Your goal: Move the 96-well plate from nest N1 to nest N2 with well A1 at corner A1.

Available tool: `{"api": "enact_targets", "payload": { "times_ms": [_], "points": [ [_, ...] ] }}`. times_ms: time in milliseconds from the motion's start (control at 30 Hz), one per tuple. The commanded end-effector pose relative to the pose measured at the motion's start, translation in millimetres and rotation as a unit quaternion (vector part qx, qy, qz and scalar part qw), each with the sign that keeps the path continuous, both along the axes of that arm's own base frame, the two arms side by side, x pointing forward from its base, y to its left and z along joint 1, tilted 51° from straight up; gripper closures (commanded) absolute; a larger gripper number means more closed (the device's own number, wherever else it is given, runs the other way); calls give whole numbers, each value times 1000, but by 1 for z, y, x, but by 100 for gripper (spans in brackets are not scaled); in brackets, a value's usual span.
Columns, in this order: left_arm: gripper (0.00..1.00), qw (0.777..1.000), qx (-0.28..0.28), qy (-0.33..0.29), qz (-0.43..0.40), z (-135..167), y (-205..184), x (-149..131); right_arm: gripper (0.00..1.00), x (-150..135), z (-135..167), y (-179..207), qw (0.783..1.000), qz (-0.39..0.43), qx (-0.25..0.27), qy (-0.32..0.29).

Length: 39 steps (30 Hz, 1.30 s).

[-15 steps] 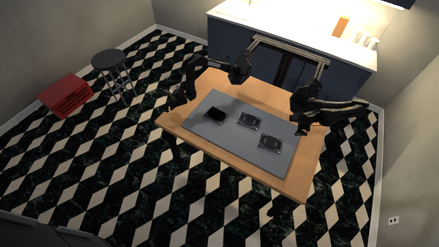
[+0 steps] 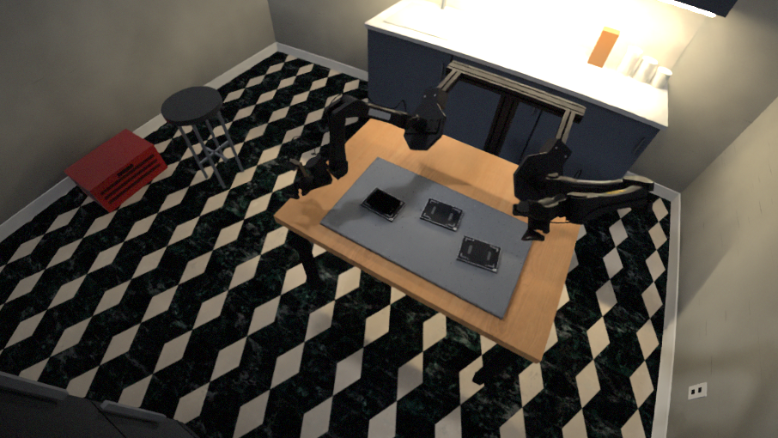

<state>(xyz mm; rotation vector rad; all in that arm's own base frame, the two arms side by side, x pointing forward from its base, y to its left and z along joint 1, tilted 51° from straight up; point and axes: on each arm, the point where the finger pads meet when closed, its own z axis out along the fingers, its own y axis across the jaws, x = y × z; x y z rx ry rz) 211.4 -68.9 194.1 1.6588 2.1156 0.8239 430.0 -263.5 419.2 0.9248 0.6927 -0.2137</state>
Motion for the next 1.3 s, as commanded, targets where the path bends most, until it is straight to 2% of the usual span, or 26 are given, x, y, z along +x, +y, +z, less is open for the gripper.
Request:
{"api": "enact_targets", "payload": {
  "times_ms": [0, 167, 300, 533, 600, 867, 1100, 1167, 1267],
  "points": [
    [0, 1000, -3, -2, -1, 2, -1, 0, 0, -2, 4, 1, 1000, 1, -2, -5],
    [0, 1000, -21, -14, -5, 0, -13, 8, 0, -3, 8, 6, 1000, 8, -19, -4],
    [0, 996, -67, -50, -20, -5, -48, 30, 0, -7, 10, 16, 998, 25, -62, 14],
    [0, 986, -125, -81, -74, -52, -135, 59, 0, -20, -30, 52, 976, 77, -164, 116],
    [0, 986, -125, -81, -74, -52, -135, 59, 0, -20, -30, 52, 976, 77, -164, 116],
    [0, 967, -189, -108, -130, -104, -212, 60, 0, -37, -89, 93, 919, 142, -274, 246],
    [0, 949, -237, -124, -169, -139, -254, 46, 0, -52, -138, 123, 852, 193, -347, 341],
    [0, 949, -237, -124, -169, -139, -254, 46, 0, -52, -138, 123, 852, 193, -347, 341],
    [0, 938, -261, -133, -184, -150, -269, 39, 0, -58, -159, 135, 817, 215, -377, 379]
  ]
}}
